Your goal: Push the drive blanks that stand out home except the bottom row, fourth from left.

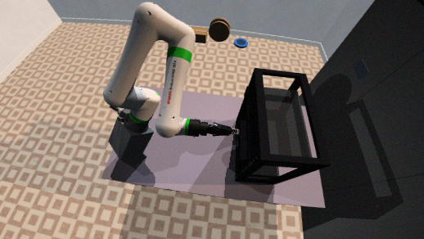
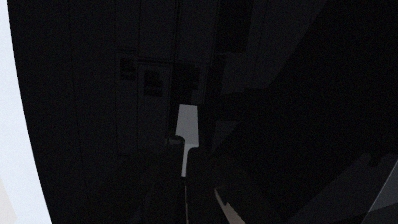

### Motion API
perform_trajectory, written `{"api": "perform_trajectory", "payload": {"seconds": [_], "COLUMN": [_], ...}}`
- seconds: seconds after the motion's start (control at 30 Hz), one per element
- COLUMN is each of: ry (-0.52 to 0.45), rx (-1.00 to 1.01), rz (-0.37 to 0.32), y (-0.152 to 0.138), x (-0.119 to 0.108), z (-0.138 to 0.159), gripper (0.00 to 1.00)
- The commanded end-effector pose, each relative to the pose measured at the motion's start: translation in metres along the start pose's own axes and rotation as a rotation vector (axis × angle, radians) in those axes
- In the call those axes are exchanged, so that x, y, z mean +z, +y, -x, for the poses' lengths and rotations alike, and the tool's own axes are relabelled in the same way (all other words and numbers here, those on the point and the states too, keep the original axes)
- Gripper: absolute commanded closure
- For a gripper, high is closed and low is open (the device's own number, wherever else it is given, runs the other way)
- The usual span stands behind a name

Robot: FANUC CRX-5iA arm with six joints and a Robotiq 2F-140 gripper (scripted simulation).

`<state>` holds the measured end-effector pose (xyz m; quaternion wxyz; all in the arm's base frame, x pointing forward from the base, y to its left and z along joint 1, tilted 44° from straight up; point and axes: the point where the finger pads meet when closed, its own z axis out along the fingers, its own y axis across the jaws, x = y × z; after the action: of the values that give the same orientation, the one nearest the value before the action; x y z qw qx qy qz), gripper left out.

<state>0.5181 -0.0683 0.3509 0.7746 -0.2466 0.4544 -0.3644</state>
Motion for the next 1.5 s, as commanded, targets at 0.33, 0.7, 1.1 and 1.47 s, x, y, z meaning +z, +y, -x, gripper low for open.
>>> {"api": "perform_trajectory", "payload": {"seconds": [0.33, 0.7, 1.1, 1.47], "ry": [-0.001, -0.001, -0.001, -0.001], "rx": [0.000, 0.000, 0.000, 0.000], "rz": [0.000, 0.000, 0.000, 0.000], "y": [-0.0002, -0.0002, -0.0002, -0.0002], "x": [0.0032, 0.0062, 0.0068, 0.0092], "z": [0.0002, 0.0003, 0.0003, 0.0004], "gripper": [1.00, 1.00, 1.00, 1.00]}}
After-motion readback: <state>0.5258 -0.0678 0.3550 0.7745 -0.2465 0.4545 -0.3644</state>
